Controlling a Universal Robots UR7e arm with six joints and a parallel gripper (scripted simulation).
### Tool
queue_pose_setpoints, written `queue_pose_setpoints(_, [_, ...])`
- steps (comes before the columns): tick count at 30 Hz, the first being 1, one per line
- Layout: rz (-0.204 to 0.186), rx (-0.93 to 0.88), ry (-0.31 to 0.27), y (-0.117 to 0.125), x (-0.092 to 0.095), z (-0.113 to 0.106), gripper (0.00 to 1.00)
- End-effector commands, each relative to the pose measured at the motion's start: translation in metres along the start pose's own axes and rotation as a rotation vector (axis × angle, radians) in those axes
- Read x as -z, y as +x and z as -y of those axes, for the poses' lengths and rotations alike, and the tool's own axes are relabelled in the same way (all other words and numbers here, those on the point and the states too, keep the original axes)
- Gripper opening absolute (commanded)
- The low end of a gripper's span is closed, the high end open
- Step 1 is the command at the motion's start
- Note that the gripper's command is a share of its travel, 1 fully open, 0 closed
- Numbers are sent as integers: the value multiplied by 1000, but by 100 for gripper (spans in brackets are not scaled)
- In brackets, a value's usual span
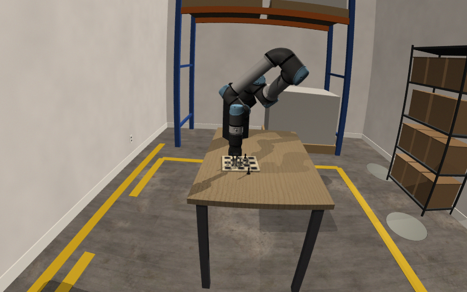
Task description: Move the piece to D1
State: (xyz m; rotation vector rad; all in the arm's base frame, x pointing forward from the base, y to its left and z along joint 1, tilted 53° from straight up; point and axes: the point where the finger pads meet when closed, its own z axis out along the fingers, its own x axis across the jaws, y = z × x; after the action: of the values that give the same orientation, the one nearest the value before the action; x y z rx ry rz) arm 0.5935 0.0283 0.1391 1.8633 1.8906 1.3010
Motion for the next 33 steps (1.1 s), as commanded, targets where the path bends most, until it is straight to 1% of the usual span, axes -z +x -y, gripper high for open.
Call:
queue_pose_setpoints(1, [0,0,-1,0,0,0,0])
queue_pose_setpoints(11, [0,0,-1,0,1,0,0])
queue_pose_setpoints(18, [0,0,-1,0,6,0,0])
queue_pose_setpoints(24, [0,0,-1,0,24,0,0])
queue_pose_setpoints(33, [0,0,-1,0,64,0,0])
